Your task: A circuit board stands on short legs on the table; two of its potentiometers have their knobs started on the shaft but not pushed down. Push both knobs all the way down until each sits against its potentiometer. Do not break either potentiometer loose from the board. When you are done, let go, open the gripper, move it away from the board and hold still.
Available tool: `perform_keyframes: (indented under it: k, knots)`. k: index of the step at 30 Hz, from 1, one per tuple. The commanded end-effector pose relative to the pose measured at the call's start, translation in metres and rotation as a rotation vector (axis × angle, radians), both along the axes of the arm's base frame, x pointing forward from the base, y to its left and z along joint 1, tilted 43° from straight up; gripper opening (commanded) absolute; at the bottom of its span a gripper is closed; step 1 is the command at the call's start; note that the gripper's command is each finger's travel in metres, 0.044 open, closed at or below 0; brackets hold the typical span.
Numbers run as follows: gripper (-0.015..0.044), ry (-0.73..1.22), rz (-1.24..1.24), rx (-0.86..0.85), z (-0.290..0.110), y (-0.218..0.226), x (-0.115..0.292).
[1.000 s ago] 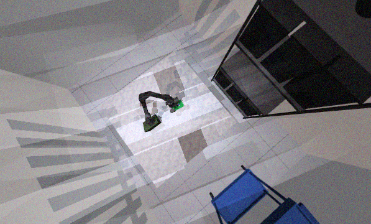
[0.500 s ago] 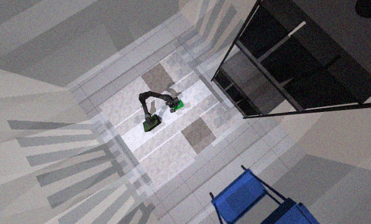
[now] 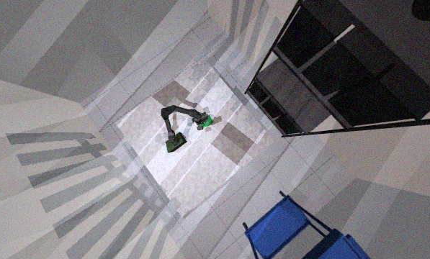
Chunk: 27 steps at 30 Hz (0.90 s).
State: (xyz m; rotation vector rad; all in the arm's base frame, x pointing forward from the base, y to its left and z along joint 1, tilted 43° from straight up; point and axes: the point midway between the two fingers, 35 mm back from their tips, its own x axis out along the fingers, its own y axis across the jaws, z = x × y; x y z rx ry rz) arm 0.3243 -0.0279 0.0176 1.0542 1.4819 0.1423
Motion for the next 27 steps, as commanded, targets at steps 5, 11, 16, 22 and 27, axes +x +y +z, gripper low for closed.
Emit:
perform_keyframes:
  k: [5,11,16,22,27]
  knots:
    - [0.0,0.001,-0.002,0.003,-0.0002,0.0007,0.0002]
    - [0.0,0.001,-0.002,0.003,-0.0016,0.002,0.0006]
    - [0.0,0.001,-0.002,0.003,-0.0016,0.002,0.0006]
    - [0.0,0.001,-0.002,0.003,-0.003,0.0032,0.0009]
    - [0.0,0.001,-0.002,0.003,-0.0035,0.0038,0.001]
